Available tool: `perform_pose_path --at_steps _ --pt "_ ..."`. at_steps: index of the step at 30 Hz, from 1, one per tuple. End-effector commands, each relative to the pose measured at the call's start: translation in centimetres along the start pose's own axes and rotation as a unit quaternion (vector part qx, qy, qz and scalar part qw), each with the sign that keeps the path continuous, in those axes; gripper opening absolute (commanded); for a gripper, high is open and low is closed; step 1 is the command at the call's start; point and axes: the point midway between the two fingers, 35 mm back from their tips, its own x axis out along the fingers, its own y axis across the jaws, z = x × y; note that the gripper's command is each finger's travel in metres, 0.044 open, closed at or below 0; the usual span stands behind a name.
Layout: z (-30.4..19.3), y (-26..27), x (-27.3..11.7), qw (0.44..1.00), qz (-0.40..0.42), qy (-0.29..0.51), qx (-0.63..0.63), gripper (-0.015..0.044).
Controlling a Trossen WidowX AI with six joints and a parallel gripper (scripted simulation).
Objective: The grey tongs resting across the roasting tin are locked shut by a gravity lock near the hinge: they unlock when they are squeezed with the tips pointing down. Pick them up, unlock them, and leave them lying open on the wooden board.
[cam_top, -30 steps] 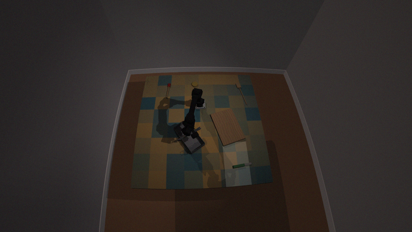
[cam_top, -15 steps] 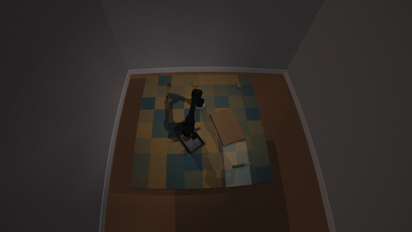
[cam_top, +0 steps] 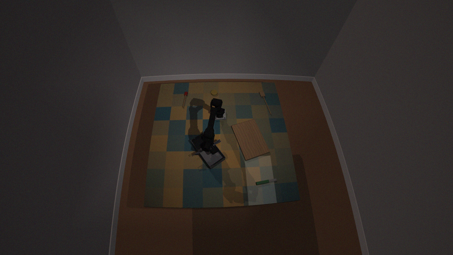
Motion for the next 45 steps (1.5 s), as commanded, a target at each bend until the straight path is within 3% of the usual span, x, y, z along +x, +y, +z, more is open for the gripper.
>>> perform_pose_path --at_steps 1,11,30,36,40,45 --pt "0.0 0.0 0.0 1.000 0.000 0.000 0.000 0.0414" --pt "0.0 0.0 0.0 1.000 0.000 0.000 0.000 0.0151" --pt "0.0 0.0 0.0 1.000 0.000 0.000 0.000 0.0025" --pt "0.0 0.0 -0.2 1.000 0.000 0.000 0.000 -0.0133" --pt "0.4 0.4 -3.0 1.000 0.000 0.000 0.000 -0.0150" --pt "0.5 0.4 -9.7 1.000 0.001 0.001 -0.001 -0.0150"
